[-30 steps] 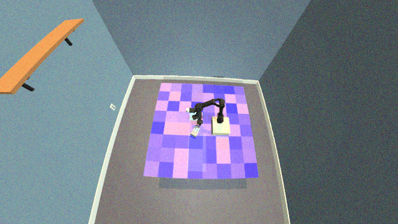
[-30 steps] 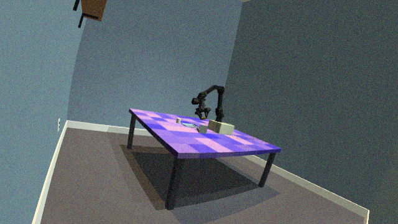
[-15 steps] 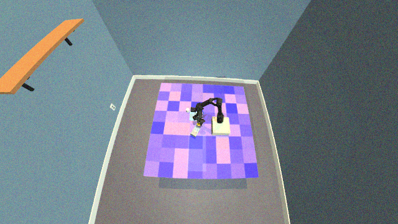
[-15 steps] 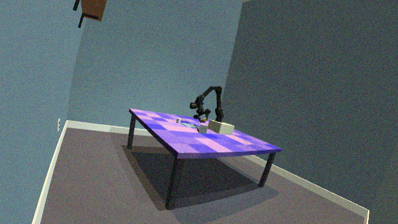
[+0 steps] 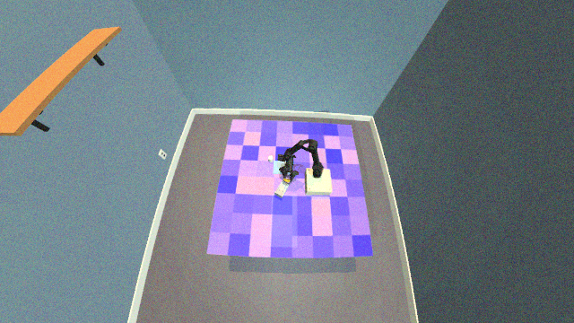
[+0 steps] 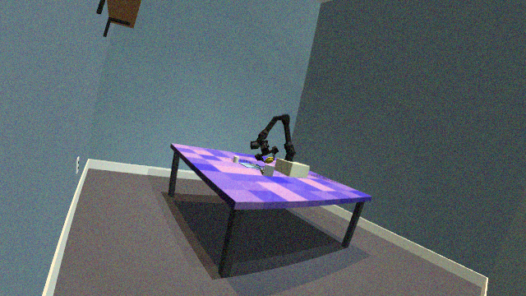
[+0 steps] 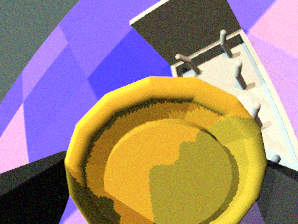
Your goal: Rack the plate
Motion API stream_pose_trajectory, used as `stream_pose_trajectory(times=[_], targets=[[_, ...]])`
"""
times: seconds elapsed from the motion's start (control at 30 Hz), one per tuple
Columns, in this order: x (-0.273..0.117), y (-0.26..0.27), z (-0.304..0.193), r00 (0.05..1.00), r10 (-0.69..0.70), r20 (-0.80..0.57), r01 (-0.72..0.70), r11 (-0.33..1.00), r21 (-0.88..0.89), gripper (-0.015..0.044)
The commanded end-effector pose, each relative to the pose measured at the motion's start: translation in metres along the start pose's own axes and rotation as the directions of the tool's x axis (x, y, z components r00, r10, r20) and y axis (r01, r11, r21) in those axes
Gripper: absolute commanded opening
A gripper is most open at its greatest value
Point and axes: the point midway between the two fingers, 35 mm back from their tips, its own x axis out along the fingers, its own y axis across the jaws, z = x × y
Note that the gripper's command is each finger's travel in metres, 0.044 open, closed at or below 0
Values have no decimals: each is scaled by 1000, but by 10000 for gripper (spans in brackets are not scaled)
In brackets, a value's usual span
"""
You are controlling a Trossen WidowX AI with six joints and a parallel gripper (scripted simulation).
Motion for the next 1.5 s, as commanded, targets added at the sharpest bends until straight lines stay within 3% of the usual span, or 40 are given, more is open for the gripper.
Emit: stream_pose_trajectory(times=[0.0, 0.4, 0.87, 1.47], targets=[[1, -1, -3, 996, 27, 88, -18, 995, -98, 0], [-2, -3, -8, 948, 62, 311, 49, 940, -339, 0], [-12, -4, -12, 828, 57, 558, 295, 802, -519, 0], [-6, -9, -15, 822, 54, 567, 308, 795, -522, 0]])
